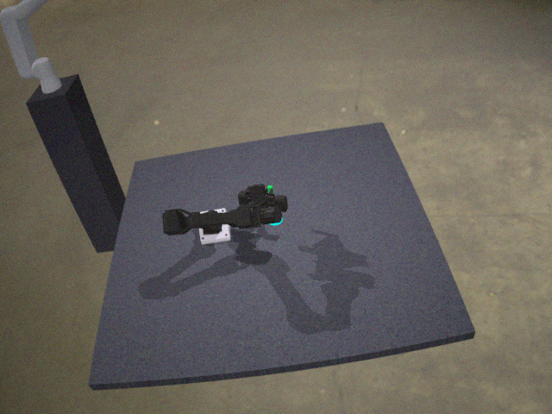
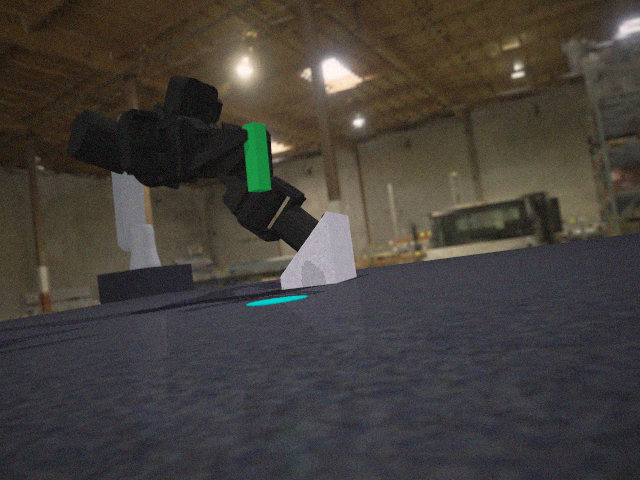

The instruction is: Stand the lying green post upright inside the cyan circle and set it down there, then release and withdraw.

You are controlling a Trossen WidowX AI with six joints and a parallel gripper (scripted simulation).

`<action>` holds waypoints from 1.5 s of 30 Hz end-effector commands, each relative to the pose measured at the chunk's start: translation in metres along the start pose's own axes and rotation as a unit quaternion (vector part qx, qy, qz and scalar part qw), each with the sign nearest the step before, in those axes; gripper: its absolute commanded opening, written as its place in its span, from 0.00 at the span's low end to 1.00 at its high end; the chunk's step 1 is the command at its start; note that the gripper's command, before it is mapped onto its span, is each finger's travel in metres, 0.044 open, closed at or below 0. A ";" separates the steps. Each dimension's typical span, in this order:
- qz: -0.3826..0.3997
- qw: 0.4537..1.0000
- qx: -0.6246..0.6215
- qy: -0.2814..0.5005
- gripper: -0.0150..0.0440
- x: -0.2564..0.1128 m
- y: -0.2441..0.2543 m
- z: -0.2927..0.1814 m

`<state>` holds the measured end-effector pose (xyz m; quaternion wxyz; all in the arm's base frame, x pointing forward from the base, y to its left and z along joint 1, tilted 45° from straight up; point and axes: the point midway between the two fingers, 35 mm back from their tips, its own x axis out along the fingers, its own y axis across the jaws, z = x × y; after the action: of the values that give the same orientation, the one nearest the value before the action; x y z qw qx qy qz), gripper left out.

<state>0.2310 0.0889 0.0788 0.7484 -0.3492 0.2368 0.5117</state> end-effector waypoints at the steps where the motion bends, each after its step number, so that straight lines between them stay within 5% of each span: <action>1: 0.000 1.000 -0.004 -0.004 0.29 0.000 0.002 0.000; 14: 0.000 1.000 -0.004 -0.003 0.29 0.001 0.001 -0.003; 45: -0.001 1.000 -0.004 0.002 0.29 0.012 0.002 -0.106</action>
<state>0.2349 0.0204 0.0094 0.7471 -0.3547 0.2361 0.5101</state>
